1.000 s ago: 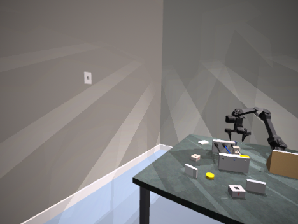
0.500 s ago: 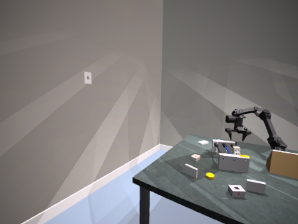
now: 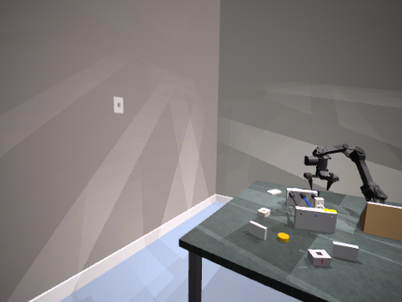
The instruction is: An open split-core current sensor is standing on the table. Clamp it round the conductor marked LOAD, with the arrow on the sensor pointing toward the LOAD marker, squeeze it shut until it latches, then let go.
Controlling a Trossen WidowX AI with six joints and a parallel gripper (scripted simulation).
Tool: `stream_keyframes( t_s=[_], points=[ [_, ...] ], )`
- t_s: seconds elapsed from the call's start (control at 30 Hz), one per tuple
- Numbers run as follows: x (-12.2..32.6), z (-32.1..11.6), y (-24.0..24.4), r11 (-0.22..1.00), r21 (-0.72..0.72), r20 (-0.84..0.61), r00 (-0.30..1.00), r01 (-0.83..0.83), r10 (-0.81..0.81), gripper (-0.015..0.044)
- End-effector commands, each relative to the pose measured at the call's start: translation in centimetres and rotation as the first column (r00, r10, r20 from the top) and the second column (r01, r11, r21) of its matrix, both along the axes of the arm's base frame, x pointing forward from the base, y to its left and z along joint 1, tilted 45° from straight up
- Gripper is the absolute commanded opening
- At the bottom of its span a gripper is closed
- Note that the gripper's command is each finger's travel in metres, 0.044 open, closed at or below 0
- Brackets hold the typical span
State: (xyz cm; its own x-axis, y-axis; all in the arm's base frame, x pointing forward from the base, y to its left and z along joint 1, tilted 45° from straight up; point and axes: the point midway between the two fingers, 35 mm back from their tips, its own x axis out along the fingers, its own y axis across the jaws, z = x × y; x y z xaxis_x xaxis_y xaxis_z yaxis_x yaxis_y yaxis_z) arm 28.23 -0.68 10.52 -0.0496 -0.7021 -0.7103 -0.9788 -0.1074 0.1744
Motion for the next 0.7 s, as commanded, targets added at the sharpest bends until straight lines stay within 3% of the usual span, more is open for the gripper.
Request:
stream_keyframes(
  t_s=[0.0,0.37,0.53,0.67],
  points=[
    [-0.1,0.0,0.0,1.000,0.003,0.000,1.000,0.004,-0.004,0.0440],
    [0.0,-0.1,0.1,1.000,-0.004,0.007,1.000,0.007,-0.007,0.0440],
    [-1.4,-2.1,1.7,0.979,-0.084,0.226,0.961,0.185,-0.162,0.0440],
    [-2.8,-3.7,2.9,0.938,-0.111,0.452,0.857,0.329,-0.247,0.0440]
  ],
)
